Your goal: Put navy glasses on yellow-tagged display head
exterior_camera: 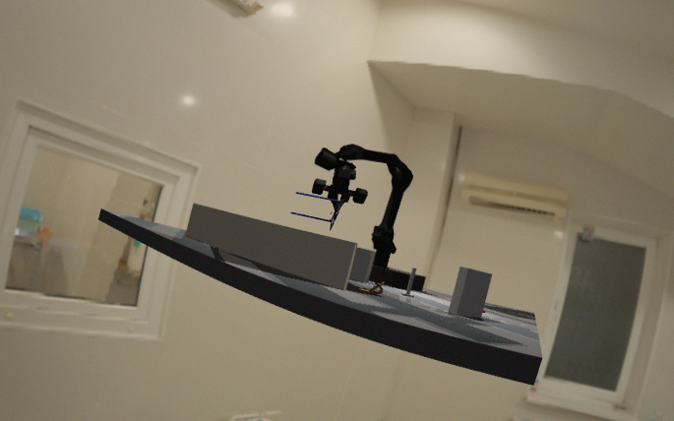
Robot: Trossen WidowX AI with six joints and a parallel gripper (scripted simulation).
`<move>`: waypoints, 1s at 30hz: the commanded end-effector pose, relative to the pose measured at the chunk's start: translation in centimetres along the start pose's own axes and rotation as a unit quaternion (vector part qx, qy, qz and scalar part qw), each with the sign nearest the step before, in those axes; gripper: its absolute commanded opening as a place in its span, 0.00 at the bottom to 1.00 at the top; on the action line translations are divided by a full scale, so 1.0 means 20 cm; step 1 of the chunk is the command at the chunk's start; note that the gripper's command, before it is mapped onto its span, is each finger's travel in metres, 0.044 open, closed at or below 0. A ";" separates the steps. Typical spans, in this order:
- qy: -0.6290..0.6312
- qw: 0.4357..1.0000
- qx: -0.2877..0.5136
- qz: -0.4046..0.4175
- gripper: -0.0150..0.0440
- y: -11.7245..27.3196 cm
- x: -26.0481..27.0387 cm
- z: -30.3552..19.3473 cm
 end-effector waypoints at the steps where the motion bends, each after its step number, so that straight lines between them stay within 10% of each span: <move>1: 0.059 0.998 -0.016 -0.015 0.25 0.04 0.03 -0.07; 30: 0.403 0.903 -0.027 -0.149 0.25 0.16 0.27 -0.42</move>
Point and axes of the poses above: the point midway between the two fingers, 35 mm back from their tips, its own y axis back along the fingers, its own x axis across the jaws, z = x × y, the point moved 8 cm from there along y, back along the fingers, and after that the axes turned 3 degrees about y, right-handed, at the moved point
